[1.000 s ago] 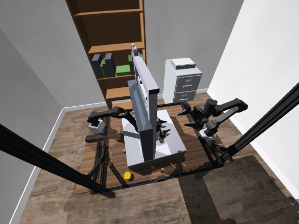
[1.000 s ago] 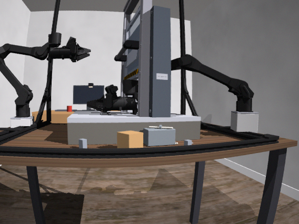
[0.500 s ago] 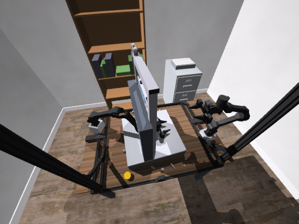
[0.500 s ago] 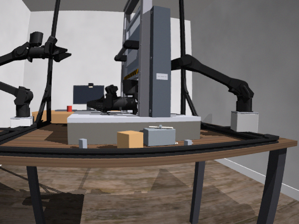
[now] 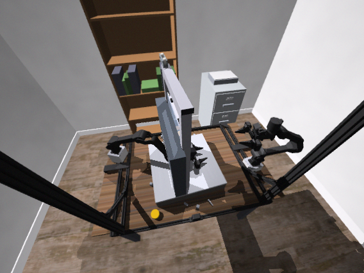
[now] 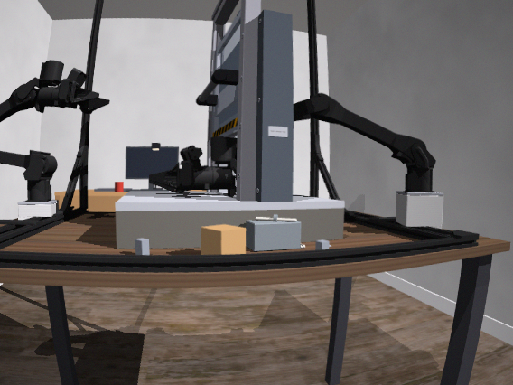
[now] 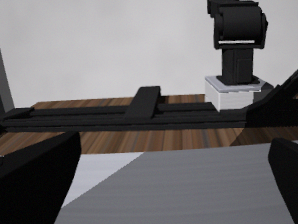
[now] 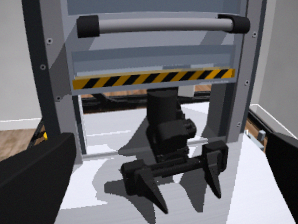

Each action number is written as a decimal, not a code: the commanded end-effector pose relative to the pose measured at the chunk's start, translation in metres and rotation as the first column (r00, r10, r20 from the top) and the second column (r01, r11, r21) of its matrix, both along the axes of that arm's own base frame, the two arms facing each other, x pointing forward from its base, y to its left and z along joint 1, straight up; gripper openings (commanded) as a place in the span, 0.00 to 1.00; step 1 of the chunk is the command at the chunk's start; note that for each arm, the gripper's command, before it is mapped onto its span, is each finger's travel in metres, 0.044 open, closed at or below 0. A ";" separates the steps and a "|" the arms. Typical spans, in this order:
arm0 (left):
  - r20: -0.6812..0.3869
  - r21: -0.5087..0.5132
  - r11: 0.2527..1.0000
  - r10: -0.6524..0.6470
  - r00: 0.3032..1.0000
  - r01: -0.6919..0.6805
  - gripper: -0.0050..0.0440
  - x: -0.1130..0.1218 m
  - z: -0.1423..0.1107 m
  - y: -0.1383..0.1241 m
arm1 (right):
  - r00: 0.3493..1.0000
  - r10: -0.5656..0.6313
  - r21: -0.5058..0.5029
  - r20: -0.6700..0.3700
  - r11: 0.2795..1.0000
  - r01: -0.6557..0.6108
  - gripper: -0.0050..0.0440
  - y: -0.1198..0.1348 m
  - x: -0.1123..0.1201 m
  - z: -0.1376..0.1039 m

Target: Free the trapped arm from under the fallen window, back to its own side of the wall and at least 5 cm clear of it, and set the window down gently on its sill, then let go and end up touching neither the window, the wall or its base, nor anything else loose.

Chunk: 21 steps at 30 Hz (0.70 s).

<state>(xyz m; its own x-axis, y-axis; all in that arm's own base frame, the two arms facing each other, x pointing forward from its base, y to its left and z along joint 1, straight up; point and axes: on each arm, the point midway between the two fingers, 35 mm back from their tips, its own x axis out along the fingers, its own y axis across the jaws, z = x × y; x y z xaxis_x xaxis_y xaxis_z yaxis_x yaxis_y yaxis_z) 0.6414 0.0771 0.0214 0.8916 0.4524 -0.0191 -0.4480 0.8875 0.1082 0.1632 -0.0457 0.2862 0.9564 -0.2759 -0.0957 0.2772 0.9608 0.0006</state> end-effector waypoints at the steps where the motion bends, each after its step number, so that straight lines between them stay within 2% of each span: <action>1: -0.004 0.009 1.000 -0.001 1.000 0.001 0.92 0.000 0.001 0.000 | 1.000 -0.008 0.002 -0.006 1.000 0.008 0.92 -0.001 -0.001 -0.003; 12: -0.004 0.009 1.000 -0.001 1.000 0.001 0.92 0.000 0.001 0.000 | 1.000 -0.002 0.004 -0.003 1.000 0.002 0.92 -0.002 0.007 -0.001; 16: -0.004 0.009 1.000 -0.001 1.000 0.001 0.92 0.000 0.001 0.000 | 1.000 0.013 0.007 0.005 1.000 -0.013 0.92 -0.006 0.024 0.002; 21: -0.004 0.009 1.000 -0.001 1.000 0.001 0.92 0.000 0.001 0.000 | 0.999 0.046 0.011 0.022 0.999 -0.046 0.92 -0.018 0.059 0.005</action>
<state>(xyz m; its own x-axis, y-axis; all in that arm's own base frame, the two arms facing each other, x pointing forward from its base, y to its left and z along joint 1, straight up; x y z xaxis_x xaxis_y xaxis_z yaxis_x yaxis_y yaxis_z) 0.6414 0.0771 0.0214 0.8916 0.4524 -0.0187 -0.4480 0.8875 0.1079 0.2006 -0.0560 0.2985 0.9654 -0.2529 -0.0630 0.2540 0.9671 0.0111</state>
